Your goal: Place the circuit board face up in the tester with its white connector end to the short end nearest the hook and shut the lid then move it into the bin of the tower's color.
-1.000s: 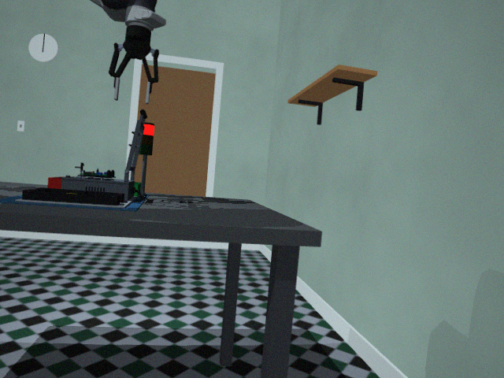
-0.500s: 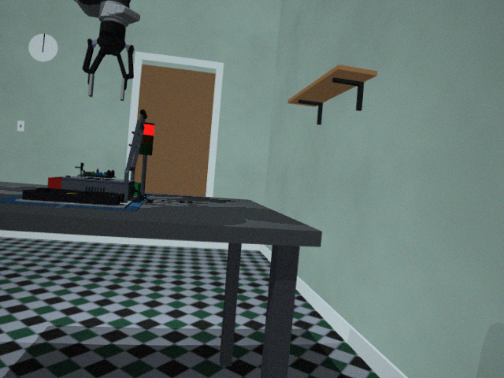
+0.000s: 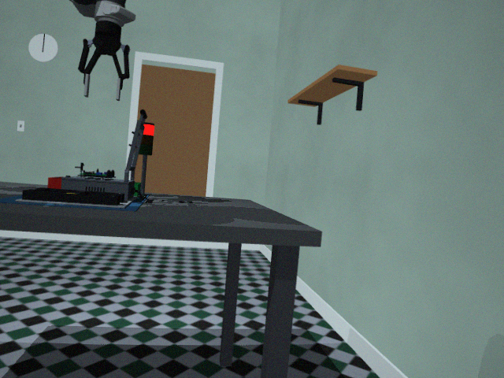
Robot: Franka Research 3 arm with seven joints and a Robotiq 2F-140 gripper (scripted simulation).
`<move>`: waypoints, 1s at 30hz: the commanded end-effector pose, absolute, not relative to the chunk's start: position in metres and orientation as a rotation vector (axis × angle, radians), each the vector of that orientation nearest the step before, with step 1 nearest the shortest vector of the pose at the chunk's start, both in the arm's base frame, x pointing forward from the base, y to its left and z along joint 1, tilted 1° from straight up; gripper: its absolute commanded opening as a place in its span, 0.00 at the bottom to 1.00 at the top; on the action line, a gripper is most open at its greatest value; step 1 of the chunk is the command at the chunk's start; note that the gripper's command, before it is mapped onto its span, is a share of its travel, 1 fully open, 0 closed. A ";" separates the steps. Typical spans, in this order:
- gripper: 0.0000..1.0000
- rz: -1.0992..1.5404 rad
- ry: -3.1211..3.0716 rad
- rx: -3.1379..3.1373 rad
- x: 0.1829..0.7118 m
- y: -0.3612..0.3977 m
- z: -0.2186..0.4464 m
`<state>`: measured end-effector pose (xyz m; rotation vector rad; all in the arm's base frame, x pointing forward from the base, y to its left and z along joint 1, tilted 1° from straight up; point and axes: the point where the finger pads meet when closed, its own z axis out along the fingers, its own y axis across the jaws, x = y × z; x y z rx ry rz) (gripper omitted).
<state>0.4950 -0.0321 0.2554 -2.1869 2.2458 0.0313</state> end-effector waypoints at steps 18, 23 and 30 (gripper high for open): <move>0.58 0.025 2.255 -2.177 0.495 -0.032 0.186; 0.58 0.025 2.255 -2.177 0.495 -0.031 0.158; 0.58 0.025 2.255 -2.177 0.495 -0.030 0.120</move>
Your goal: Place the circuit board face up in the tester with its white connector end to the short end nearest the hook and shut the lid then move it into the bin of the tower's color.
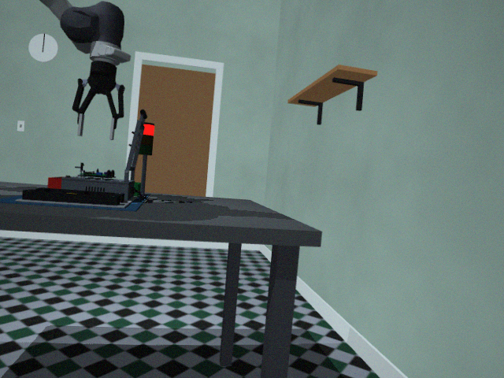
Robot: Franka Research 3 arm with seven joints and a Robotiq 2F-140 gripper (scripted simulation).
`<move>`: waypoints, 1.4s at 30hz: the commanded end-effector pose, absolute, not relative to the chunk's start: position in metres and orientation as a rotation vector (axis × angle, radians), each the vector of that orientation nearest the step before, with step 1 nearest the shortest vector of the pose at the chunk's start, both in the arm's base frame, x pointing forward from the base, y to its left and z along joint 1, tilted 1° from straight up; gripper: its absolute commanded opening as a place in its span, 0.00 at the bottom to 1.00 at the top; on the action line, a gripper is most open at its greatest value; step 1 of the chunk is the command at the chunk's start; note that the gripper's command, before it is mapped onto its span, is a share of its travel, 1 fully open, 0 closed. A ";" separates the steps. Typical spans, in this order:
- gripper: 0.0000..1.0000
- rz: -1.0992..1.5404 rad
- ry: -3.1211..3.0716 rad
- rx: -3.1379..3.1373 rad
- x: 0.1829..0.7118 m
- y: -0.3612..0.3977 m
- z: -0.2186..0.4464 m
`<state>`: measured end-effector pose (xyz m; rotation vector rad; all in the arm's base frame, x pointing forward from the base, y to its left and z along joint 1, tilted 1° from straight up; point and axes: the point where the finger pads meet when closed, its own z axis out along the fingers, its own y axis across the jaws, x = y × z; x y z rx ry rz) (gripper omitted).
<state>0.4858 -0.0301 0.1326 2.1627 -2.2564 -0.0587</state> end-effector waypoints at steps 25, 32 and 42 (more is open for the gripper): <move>0.58 -0.025 -2.266 2.187 0.495 -0.030 0.071; 0.58 -0.025 -2.266 2.187 0.495 -0.030 0.071; 0.58 -0.025 -2.266 2.187 0.495 -0.030 0.071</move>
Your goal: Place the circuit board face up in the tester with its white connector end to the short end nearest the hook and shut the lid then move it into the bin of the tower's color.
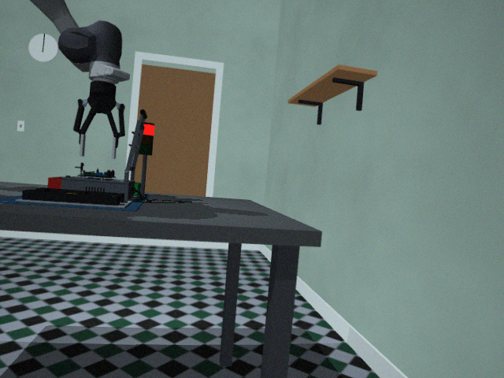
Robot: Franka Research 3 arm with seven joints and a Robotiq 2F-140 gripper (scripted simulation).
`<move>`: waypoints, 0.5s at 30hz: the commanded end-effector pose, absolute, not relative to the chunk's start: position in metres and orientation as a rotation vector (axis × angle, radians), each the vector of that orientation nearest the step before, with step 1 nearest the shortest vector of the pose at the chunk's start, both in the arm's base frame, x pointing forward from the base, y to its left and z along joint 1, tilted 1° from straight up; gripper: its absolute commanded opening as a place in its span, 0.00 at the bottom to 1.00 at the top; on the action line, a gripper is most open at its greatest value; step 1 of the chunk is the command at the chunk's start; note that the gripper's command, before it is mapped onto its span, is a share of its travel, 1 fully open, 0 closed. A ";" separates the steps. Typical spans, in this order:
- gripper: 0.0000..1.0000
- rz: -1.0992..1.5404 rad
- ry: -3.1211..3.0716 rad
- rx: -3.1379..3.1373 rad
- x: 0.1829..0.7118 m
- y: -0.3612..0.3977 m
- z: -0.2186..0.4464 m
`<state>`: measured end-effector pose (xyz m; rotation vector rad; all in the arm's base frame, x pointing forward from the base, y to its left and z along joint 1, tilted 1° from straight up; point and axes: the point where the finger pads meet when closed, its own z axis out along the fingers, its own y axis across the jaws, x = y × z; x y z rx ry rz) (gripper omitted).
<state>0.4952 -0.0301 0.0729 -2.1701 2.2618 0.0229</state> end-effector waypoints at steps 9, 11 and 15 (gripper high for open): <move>0.58 0.025 2.255 -2.177 0.494 -0.029 0.059; 0.58 0.025 2.255 -2.177 0.494 -0.029 0.053; 0.58 0.025 2.255 -2.177 0.494 -0.029 0.038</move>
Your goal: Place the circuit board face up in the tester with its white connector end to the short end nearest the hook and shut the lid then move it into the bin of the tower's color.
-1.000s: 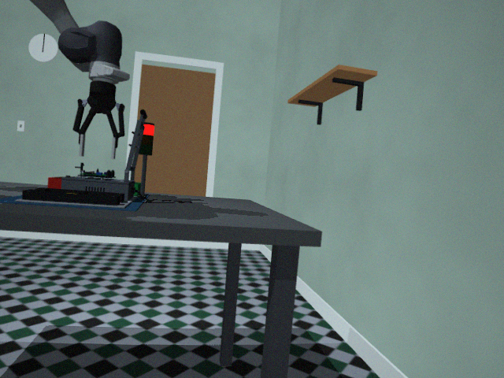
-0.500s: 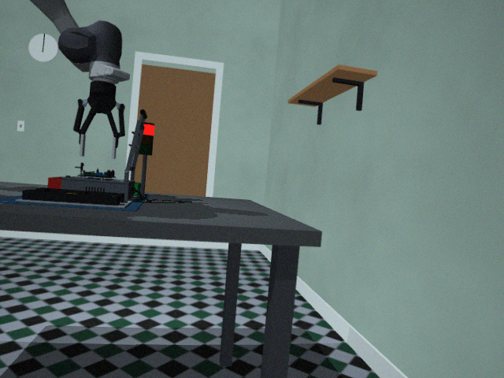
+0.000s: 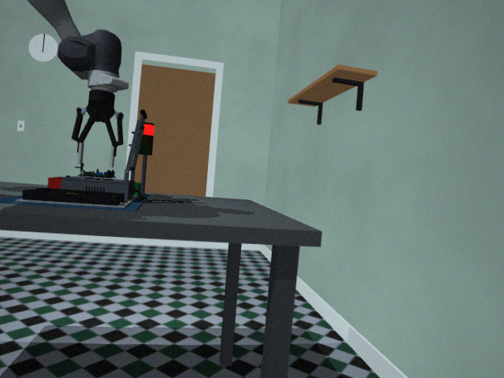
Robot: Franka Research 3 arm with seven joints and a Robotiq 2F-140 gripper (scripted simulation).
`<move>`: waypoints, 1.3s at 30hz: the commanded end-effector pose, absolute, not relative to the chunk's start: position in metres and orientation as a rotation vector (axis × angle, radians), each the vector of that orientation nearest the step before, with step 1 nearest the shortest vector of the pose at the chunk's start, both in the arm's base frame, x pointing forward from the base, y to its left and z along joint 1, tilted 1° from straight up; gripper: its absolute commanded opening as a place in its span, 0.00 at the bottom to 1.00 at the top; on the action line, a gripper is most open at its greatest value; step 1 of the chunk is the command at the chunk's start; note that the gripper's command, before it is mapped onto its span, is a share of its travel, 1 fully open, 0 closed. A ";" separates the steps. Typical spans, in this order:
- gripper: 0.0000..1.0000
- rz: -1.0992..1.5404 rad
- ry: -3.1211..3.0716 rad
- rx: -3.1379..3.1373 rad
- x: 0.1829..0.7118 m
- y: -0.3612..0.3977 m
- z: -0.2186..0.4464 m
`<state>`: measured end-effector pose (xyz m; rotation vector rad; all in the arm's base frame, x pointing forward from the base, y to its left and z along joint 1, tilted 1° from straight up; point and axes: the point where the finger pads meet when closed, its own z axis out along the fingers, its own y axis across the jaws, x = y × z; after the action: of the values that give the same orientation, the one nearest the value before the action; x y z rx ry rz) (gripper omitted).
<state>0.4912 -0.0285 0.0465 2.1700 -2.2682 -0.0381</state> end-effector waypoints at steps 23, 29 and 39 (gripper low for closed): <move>0.58 -0.025 -2.266 2.187 0.494 -0.028 0.017; 0.58 -0.025 -2.266 2.187 0.494 -0.028 0.017; 0.58 -0.025 -2.266 2.187 0.494 -0.028 0.017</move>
<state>0.4941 -0.0278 0.0178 2.1821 -2.2692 -0.0241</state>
